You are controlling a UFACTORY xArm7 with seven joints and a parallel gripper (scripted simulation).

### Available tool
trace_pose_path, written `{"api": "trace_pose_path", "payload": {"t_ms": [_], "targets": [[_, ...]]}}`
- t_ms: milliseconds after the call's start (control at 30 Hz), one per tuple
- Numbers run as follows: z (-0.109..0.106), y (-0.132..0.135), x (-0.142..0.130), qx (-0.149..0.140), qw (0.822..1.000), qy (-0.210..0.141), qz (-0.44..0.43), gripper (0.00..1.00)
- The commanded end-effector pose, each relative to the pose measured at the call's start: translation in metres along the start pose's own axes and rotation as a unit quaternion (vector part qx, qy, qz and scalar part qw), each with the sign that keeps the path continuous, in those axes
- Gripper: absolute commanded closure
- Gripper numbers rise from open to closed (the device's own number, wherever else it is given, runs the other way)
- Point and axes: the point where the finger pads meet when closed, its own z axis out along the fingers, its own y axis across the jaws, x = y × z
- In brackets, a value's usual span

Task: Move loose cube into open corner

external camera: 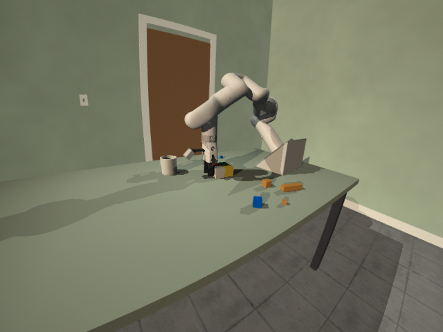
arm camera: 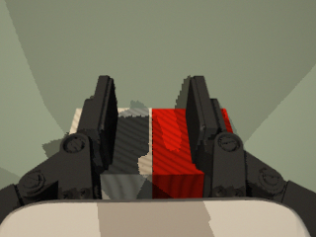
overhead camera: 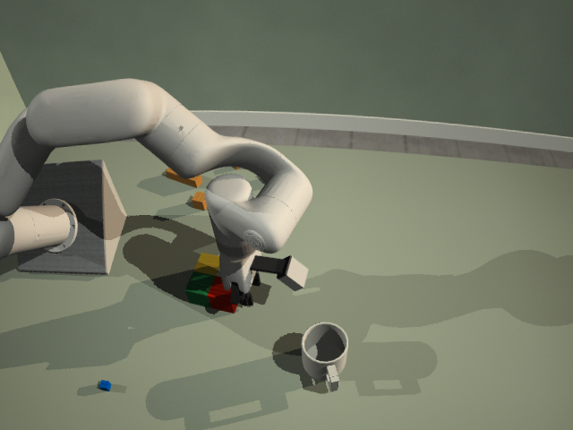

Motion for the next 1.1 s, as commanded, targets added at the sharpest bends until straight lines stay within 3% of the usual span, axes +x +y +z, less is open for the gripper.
{"api": "trace_pose_path", "payload": {"t_ms": [0,1067], "targets": [[-0.0015,-0.0003,0.0011,0.001,1.000,0.002,0.000,0.54],[-0.0015,-0.0003,-0.0022,0.001,1.000,0.002,0.000,0.54]]}}
